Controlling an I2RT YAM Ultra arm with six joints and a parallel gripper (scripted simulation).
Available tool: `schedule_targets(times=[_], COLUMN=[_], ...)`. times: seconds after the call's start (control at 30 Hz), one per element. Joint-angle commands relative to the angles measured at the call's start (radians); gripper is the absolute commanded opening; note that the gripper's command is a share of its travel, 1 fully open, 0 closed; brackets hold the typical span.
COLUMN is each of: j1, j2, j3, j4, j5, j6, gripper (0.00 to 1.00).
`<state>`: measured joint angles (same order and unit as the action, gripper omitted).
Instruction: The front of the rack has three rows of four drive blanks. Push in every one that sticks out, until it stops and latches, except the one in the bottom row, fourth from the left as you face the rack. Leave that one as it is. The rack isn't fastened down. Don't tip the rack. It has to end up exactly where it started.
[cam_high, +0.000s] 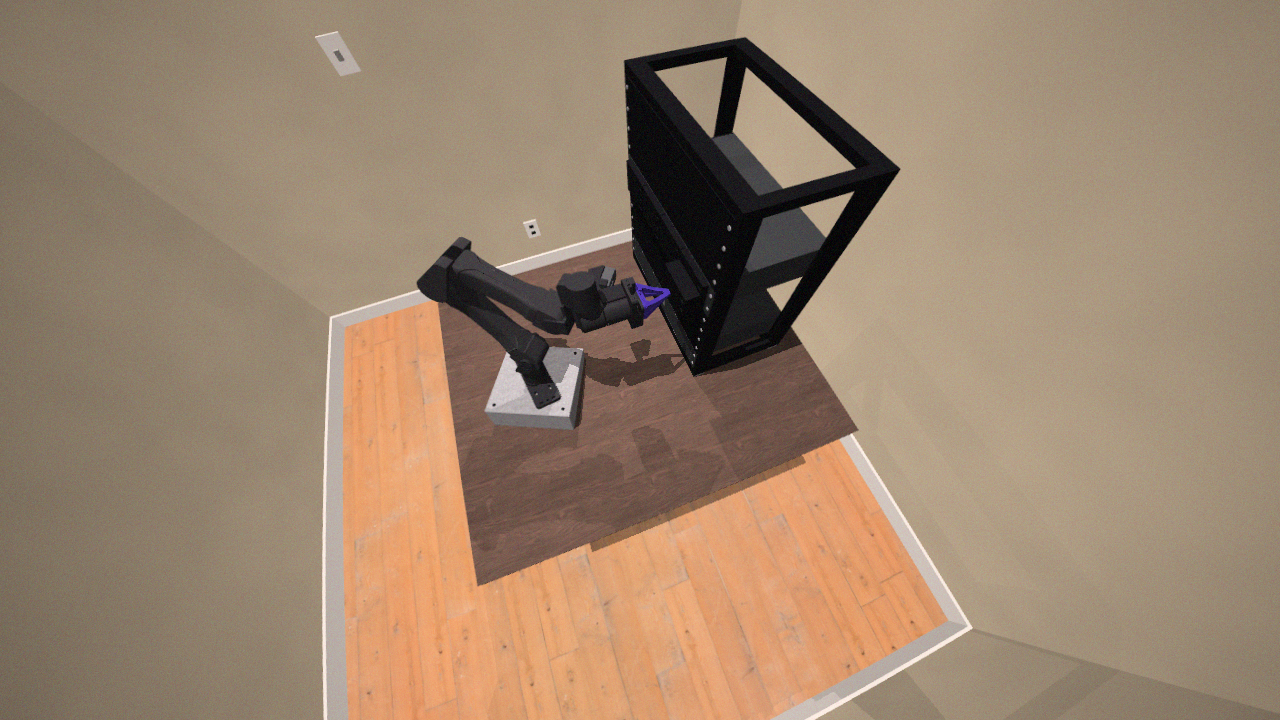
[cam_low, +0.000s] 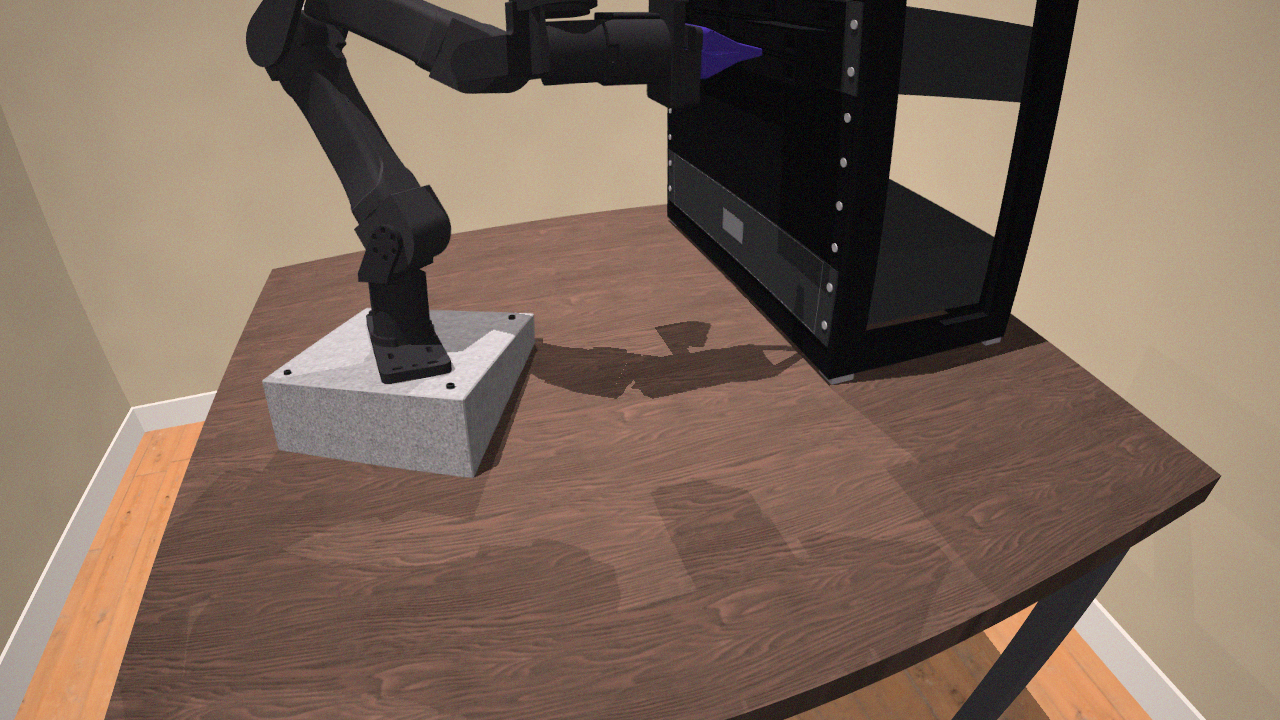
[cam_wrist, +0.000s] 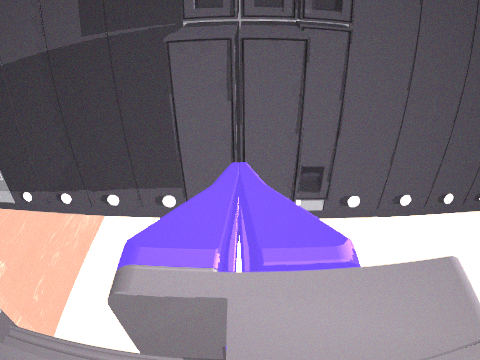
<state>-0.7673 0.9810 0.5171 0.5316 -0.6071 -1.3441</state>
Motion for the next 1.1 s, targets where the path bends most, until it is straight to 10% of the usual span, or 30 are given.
schedule_targets(times=[0.0,1.07], j1=[0.003,0.033], j2=[0.01,0.033], j3=[0.038,0.101], j4=[0.021,-0.025], j5=[0.014,0.037], j6=[0.0,-0.006], gripper=[0.0,0.0])
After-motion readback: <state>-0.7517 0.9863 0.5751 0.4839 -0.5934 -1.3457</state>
